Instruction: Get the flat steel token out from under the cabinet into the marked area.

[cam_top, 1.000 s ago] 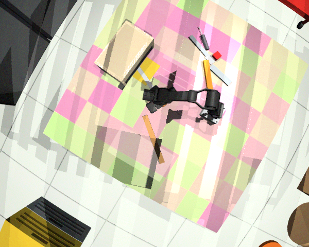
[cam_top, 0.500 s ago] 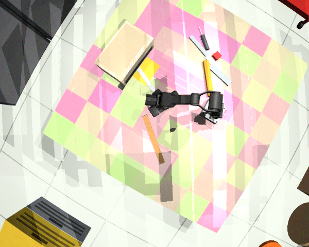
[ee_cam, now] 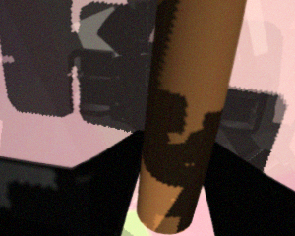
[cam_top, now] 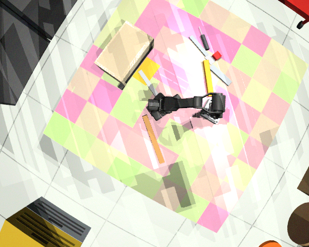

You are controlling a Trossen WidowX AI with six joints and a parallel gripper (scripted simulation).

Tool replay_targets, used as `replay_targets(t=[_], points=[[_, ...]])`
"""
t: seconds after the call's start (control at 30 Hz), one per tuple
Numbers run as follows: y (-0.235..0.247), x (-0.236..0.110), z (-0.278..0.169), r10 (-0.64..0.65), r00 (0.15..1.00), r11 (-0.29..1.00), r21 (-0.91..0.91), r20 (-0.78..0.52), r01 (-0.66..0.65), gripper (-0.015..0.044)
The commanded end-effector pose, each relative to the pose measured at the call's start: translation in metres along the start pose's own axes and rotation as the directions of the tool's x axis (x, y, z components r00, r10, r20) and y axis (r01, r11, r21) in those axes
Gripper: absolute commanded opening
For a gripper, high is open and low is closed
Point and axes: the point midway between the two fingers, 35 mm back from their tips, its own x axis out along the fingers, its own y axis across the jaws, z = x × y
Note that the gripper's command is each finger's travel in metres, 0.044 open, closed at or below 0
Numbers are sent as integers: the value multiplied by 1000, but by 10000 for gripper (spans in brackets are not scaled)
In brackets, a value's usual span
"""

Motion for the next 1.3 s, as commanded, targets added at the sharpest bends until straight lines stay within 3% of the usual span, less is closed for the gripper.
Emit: replay_targets(t=[0.0,0.47,1.27], points=[[0,0,0,0,1000,1000,0,0,0,0],[0,-3,-12,-1,1000,1000,-8,-2,1,0],[1,-4,-12,-1,1000,981,-194,-2,0,0]])
